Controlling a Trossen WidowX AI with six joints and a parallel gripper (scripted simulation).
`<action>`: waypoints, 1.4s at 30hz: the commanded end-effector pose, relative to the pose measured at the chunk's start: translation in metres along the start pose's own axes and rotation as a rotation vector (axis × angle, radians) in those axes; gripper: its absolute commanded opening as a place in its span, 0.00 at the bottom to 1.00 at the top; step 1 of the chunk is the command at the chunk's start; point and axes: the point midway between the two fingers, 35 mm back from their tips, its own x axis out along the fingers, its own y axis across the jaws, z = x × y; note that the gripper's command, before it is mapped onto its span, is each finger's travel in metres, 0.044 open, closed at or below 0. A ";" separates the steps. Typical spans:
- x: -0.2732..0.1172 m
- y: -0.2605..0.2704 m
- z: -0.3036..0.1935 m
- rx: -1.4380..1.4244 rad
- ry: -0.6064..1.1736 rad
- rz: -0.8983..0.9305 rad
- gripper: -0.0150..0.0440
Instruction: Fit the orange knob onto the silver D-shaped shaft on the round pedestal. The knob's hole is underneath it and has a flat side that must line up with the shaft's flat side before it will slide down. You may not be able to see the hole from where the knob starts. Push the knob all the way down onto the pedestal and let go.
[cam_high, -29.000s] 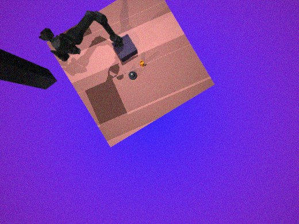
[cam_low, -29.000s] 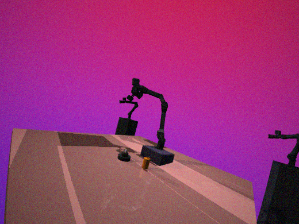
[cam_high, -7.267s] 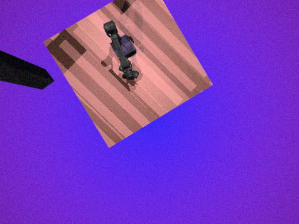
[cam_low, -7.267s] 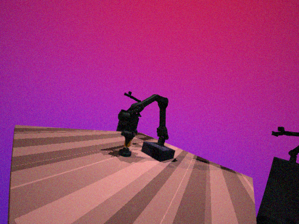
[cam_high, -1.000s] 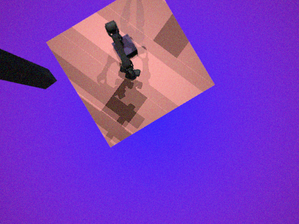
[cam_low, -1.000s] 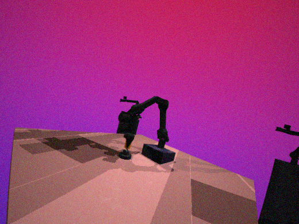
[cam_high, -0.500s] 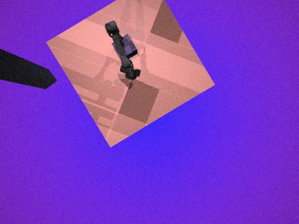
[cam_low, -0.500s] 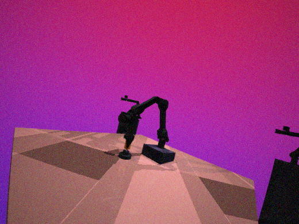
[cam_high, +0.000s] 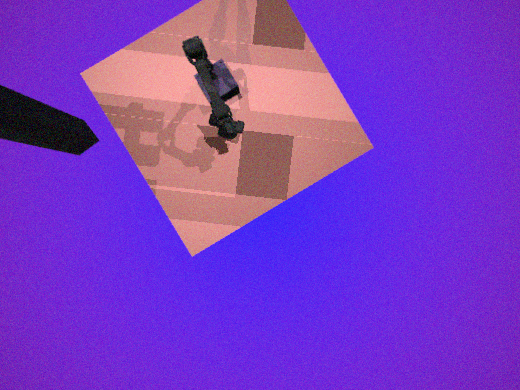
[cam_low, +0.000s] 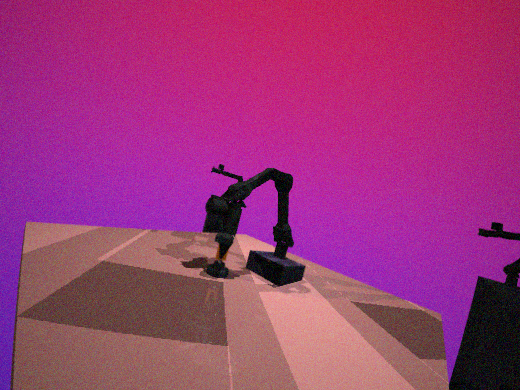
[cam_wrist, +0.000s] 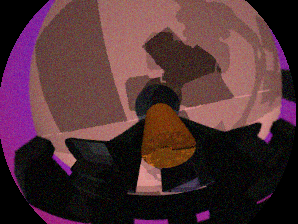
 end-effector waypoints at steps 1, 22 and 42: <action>0.000 0.000 0.000 -0.005 0.000 -0.001 0.25; 0.009 0.001 0.001 -0.004 0.000 -0.001 0.25; 0.014 0.000 0.001 0.043 0.001 -0.001 0.34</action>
